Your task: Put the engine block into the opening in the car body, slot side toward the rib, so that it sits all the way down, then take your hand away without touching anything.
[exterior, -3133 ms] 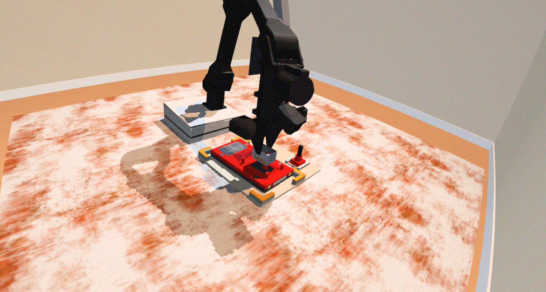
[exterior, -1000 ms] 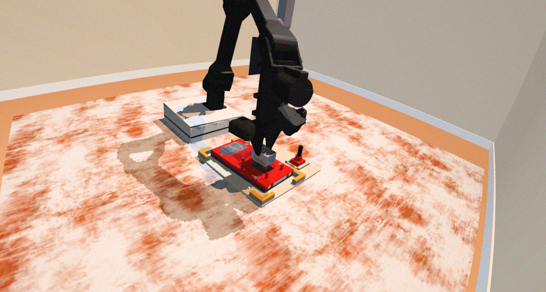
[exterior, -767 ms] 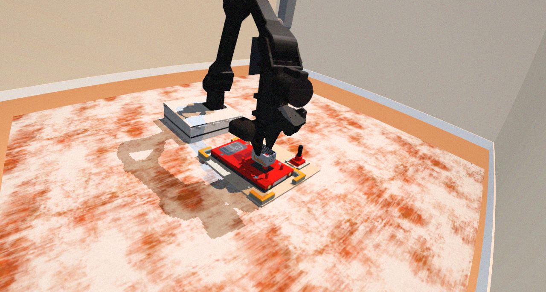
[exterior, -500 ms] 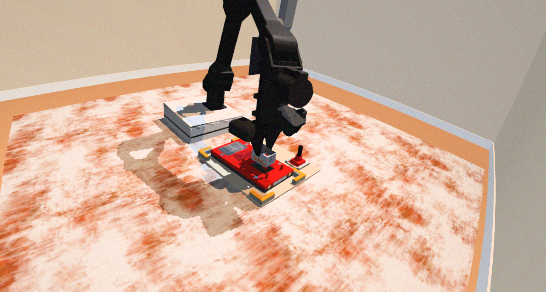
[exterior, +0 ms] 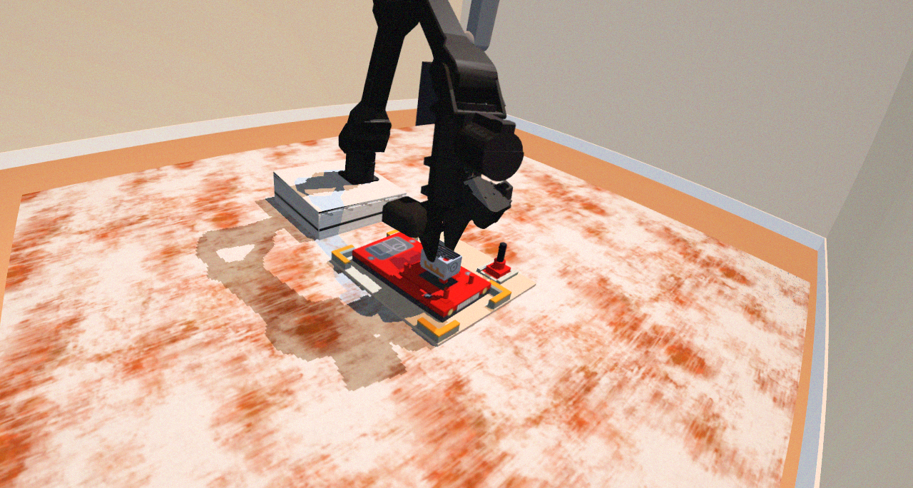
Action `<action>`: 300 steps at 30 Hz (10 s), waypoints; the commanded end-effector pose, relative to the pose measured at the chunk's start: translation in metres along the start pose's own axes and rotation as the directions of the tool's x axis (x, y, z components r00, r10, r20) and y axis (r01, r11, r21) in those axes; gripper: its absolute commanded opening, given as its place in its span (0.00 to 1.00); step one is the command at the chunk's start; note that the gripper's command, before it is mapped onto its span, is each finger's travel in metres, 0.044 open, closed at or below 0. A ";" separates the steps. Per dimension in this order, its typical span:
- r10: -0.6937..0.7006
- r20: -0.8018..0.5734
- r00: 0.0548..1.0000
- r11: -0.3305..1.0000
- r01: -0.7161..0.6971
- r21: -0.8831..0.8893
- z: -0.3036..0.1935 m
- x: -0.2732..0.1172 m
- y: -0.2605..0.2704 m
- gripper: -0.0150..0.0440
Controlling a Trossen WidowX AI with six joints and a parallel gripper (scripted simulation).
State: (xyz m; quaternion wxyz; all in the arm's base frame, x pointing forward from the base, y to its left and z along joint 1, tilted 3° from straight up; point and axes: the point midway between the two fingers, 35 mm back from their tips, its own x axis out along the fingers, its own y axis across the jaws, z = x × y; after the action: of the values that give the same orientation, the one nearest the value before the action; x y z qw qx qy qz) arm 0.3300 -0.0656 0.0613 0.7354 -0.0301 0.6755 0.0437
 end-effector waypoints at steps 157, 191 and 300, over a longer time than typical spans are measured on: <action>0.005 -0.004 1.000 1.000 -0.005 0.004 -0.002 0.014 0.001 0.52; 0.005 -0.005 1.000 1.000 -0.005 0.004 -0.002 0.017 0.001 0.52; 0.005 -0.004 1.000 1.000 -0.005 0.003 0.002 0.007 0.000 0.25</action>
State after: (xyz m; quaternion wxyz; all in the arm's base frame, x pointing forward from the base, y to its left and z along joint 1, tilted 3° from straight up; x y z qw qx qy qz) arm 0.3324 -0.0658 0.0543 0.7337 -0.0287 0.6774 0.0445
